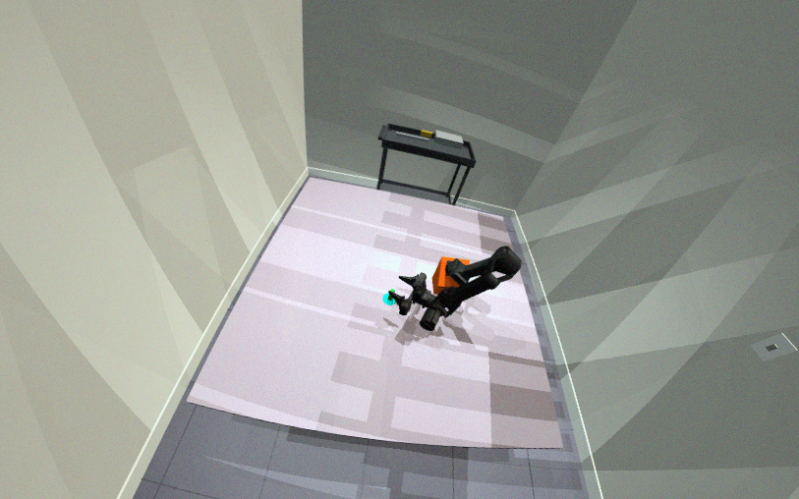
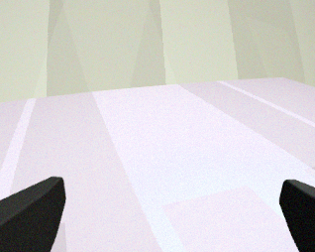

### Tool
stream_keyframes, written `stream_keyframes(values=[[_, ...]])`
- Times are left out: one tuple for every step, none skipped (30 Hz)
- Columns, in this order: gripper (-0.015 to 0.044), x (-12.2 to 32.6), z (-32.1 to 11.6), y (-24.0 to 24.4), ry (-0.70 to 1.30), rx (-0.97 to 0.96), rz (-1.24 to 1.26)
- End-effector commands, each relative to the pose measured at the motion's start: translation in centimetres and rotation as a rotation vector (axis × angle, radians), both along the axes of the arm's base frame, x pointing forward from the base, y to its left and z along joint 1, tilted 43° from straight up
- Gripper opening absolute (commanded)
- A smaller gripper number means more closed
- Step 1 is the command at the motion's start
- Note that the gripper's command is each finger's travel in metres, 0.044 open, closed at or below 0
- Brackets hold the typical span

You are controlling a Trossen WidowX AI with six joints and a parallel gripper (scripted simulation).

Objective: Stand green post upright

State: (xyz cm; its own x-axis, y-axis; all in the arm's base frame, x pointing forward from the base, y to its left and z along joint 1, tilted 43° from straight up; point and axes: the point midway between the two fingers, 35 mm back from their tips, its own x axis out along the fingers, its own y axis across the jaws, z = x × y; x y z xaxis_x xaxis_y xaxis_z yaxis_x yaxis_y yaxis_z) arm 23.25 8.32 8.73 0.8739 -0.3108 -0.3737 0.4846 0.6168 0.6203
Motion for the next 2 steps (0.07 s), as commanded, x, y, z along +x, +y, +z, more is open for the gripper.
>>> stream_keyframes(values=[[0.04, -0.35, 0.78, -1.23, 0.003, -0.009, 0.005], [0.04, -0.41, 0.97, -1.49, 0.001, -0.009, 0.005]])
